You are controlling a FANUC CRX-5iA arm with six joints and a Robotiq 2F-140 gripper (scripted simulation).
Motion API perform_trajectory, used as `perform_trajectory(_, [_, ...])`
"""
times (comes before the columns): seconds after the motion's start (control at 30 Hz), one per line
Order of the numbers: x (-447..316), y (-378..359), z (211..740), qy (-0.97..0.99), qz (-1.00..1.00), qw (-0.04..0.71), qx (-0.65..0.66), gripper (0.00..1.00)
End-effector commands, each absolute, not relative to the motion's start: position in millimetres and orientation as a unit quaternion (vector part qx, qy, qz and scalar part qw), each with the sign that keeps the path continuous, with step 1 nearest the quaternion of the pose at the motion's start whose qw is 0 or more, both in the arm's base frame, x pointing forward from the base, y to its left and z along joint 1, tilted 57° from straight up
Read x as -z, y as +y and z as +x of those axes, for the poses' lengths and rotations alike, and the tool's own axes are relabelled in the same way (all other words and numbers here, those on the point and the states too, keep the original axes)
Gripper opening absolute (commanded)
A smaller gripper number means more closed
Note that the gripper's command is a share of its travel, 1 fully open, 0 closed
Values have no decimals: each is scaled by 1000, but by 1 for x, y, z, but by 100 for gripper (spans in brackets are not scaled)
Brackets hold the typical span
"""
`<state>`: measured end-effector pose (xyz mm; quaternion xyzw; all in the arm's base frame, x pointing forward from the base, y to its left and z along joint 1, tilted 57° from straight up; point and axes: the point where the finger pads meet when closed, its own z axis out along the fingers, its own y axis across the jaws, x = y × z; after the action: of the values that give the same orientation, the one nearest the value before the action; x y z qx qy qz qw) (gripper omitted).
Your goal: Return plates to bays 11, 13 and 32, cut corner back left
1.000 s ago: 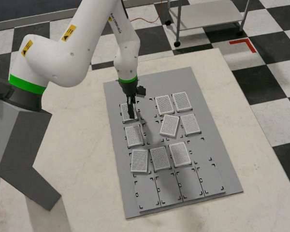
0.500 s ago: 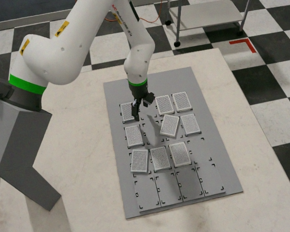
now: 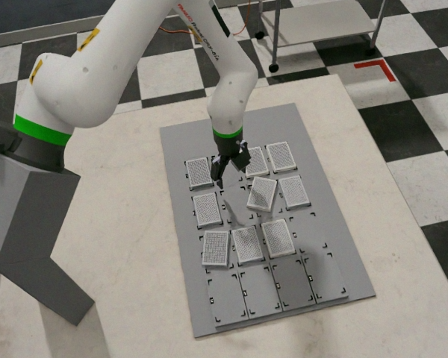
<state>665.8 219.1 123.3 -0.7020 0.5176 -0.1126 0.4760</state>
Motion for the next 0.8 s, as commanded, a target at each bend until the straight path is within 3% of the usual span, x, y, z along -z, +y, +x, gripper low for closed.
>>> perform_trajectory(0.0, [-125, 210, 675, 558, -678, 471, 83, 70])
perform_trajectory(0.77, [-135, 147, 730, 757, -445, 471, -83, 70])
